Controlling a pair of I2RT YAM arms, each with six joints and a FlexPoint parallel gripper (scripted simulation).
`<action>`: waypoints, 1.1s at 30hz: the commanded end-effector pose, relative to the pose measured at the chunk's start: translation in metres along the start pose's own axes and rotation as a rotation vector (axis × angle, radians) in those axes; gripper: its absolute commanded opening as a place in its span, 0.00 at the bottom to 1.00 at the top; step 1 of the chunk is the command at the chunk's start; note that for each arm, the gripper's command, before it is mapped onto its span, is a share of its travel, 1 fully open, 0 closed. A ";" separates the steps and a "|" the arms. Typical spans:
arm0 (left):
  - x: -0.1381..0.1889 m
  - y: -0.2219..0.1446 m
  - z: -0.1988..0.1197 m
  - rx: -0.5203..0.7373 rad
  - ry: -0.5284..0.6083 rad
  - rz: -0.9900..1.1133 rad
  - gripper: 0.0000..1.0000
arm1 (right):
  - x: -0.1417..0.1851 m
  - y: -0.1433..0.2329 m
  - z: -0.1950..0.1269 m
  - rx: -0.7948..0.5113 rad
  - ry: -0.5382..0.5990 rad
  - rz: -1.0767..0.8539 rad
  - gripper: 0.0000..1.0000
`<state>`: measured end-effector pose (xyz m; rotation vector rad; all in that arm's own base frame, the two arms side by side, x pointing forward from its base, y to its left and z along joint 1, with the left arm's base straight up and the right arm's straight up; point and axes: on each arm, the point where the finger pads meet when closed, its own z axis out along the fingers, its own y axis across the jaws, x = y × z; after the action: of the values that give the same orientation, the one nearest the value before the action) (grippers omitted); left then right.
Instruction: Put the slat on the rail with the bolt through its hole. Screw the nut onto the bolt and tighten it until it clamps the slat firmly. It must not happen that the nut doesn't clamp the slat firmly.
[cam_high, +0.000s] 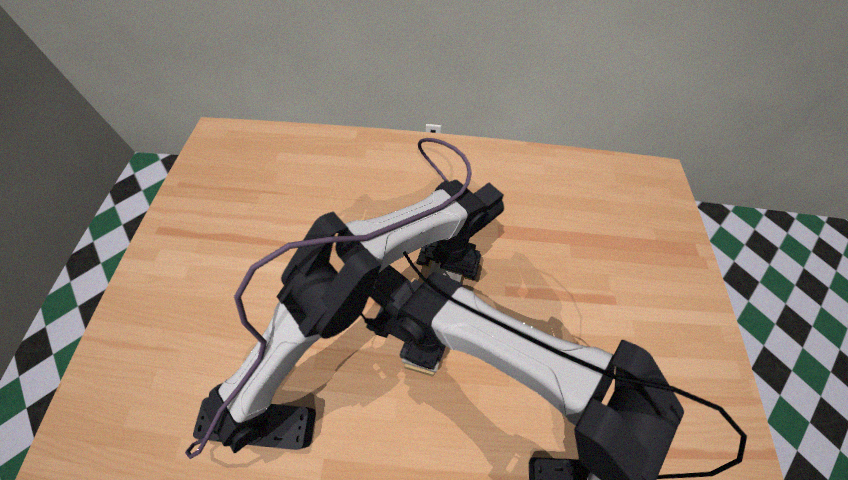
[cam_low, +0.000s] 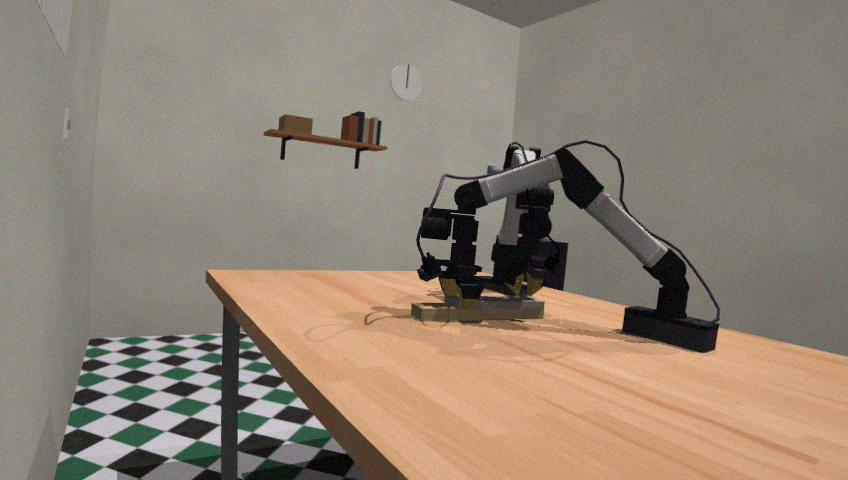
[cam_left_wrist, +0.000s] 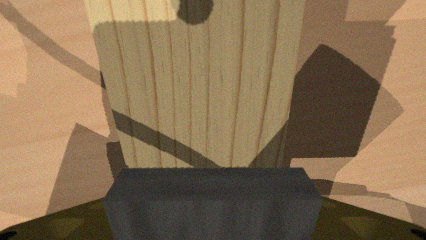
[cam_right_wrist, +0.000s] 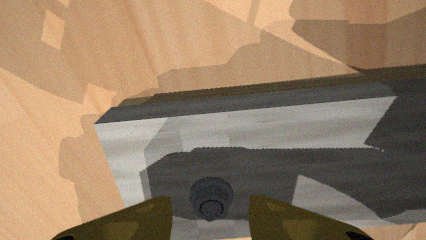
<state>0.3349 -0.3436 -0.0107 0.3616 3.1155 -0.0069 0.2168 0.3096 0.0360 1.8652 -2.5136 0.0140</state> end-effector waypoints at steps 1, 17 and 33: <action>-0.003 -0.001 -0.007 0.010 -0.017 0.003 0.67 | -0.006 -0.001 -0.020 0.011 -0.041 -0.349 0.36; -0.003 -0.001 -0.007 0.010 -0.017 0.003 0.67 | -0.006 -0.001 -0.020 0.024 -0.046 -0.910 0.36; -0.003 -0.001 -0.007 0.010 -0.017 0.003 0.67 | -0.006 -0.001 -0.020 0.024 -0.046 -0.910 0.36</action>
<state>0.3349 -0.3436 -0.0107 0.3616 3.1155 -0.0069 0.2160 0.3093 0.0361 2.7704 -1.4444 0.0045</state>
